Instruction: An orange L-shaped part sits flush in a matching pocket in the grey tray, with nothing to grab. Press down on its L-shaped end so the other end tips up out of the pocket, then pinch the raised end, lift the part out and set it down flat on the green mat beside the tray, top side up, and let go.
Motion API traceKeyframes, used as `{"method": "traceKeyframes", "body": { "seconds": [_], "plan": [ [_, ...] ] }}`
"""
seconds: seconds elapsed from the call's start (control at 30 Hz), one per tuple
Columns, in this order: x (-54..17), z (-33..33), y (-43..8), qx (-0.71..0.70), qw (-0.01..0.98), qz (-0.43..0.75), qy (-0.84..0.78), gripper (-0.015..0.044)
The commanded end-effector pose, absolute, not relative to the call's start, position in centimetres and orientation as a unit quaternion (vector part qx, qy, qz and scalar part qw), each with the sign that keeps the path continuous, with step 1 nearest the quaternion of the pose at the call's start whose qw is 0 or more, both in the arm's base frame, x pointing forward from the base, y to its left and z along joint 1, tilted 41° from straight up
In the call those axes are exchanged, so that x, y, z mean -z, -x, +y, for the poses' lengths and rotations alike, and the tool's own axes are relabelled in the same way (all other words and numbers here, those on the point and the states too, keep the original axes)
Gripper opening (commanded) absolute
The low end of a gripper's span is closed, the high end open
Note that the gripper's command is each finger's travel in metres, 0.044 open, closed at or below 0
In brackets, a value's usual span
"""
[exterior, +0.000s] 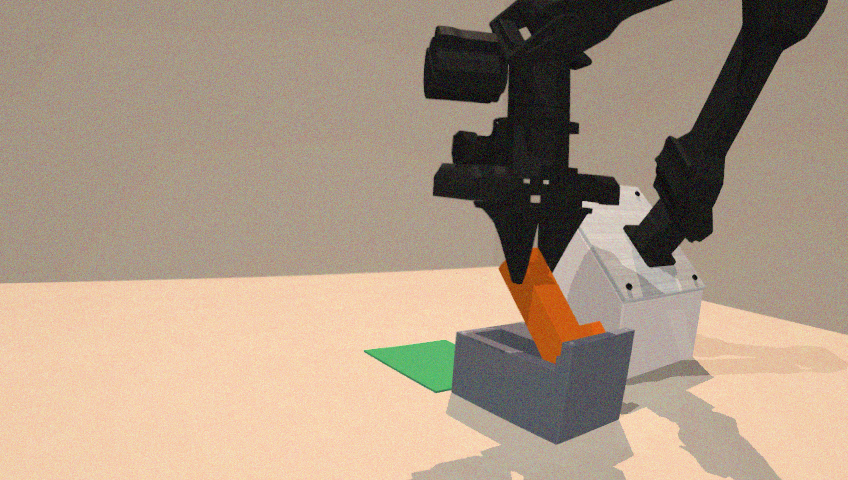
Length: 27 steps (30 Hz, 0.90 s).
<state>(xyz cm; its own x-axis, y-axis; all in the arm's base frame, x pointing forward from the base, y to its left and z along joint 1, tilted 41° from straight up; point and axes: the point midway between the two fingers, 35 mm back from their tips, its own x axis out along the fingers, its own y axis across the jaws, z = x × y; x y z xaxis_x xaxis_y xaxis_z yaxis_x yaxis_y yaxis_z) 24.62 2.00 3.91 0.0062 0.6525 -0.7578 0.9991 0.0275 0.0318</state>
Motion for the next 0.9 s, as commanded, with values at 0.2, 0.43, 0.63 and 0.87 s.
{"method": "traceKeyframes", "body": {
  "seconds": [0.2, 0.43, 0.63, 0.87],
  "plan": [
    [-5.3, 0.9, -24.7, 0.278, 0.314, 0.645, -0.639, 0.0000],
    [-6.1, 0.2, -24.7, 0.278, 0.314, 0.645, -0.639, 0.0000],
    [-6.3, 0.1, -24.7, 0.278, 0.314, 0.645, -0.639, 0.0000],
    [-6.2, -0.5, -24.7, 0.278, 0.314, 0.645, -0.639, 0.0000]
  ]
}}
